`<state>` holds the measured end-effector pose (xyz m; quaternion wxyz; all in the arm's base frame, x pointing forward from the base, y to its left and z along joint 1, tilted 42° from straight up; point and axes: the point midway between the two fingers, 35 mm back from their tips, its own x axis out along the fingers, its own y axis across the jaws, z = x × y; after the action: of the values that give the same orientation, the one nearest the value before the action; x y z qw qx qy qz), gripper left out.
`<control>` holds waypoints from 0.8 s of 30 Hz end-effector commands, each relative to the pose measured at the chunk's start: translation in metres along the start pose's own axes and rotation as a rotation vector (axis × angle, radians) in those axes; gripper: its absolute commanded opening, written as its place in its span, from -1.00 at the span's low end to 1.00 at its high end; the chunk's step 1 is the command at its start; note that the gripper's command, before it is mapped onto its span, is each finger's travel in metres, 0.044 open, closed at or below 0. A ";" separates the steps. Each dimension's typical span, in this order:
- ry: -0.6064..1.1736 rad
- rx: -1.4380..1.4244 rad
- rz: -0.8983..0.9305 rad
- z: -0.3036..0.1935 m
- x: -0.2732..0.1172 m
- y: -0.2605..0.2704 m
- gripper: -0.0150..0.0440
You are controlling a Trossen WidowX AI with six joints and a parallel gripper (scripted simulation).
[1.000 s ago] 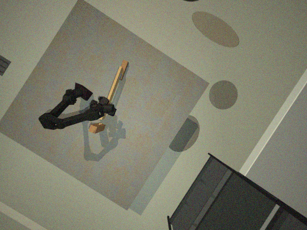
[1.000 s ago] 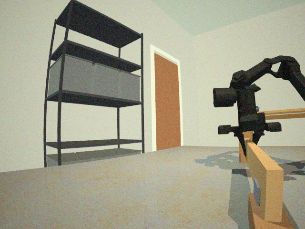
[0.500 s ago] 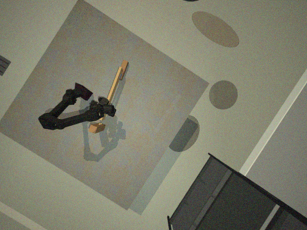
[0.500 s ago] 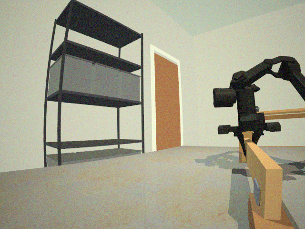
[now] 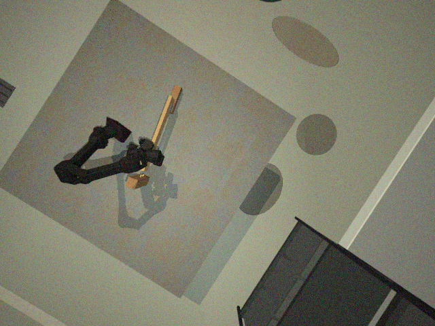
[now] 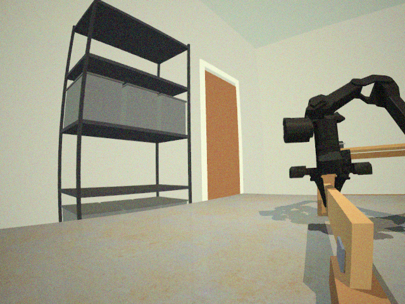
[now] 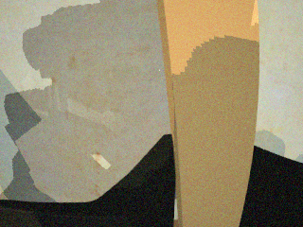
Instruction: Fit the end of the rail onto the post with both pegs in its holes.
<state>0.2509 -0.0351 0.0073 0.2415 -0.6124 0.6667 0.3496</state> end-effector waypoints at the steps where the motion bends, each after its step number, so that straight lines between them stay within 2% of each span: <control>1: 0.000 -0.002 -0.010 -0.003 -0.003 -0.003 -0.49; 24: 0.000 -0.002 -0.010 -0.010 -0.003 -0.003 -0.49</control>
<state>0.2517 -0.0408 0.0121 0.2415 -0.6123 0.6668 0.3494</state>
